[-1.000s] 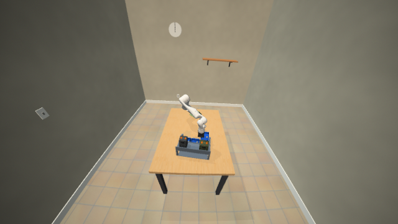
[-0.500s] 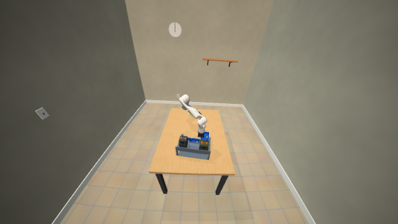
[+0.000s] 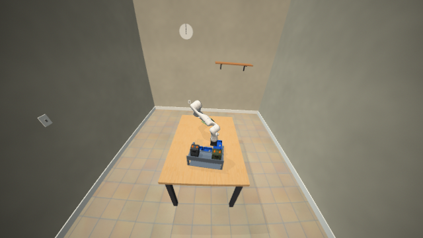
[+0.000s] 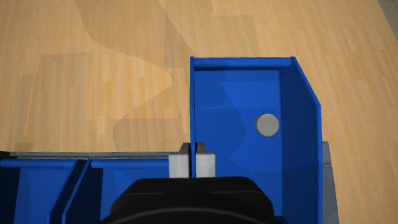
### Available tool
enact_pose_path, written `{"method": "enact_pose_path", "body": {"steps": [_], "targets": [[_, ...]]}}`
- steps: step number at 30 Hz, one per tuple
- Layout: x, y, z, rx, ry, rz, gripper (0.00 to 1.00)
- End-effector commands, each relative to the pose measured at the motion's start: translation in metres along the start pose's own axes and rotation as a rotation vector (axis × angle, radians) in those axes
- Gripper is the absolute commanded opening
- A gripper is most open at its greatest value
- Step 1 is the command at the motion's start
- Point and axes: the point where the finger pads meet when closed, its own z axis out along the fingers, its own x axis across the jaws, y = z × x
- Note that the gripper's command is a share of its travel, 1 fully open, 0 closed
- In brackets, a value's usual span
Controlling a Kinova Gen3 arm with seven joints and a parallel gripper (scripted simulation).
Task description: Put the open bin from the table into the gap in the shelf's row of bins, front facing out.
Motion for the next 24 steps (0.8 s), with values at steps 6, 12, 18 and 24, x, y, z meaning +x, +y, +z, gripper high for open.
{"method": "enact_pose_path", "body": {"steps": [6, 12, 18, 24], "targets": [[0.0005, 0.0002, 0.0001, -0.001, 0.002, 0.000, 0.00], [0.0005, 0.0006, 0.0018, -0.001, 0.002, 0.000, 0.00], [0.0005, 0.0010, 0.0034, -0.001, 0.002, 0.000, 0.00], [0.0005, 0.0015, 0.0052, -0.001, 0.002, 0.000, 0.00]]}}
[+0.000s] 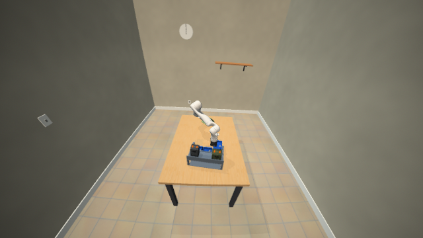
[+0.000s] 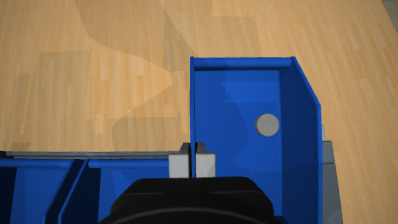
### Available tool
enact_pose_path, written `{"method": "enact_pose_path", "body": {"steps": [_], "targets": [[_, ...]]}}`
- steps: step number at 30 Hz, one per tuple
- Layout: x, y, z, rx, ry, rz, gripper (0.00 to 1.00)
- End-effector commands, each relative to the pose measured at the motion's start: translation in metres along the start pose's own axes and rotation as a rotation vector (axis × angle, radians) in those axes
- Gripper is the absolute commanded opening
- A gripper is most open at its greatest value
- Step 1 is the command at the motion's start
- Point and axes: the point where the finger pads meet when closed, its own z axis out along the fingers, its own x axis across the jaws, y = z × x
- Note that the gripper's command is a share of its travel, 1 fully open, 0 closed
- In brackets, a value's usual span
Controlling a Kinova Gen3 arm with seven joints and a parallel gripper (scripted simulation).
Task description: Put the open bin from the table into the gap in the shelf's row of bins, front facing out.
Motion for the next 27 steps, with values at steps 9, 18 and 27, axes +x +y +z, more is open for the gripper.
{"method": "enact_pose_path", "body": {"steps": [9, 18, 27], "targets": [[0.0004, 0.0008, 0.0029, -0.001, 0.001, 0.000, 0.00], [0.0004, 0.0013, 0.0050, -0.001, 0.001, 0.000, 0.00], [0.0004, 0.0018, 0.0070, -0.001, 0.001, 0.000, 0.00]]}}
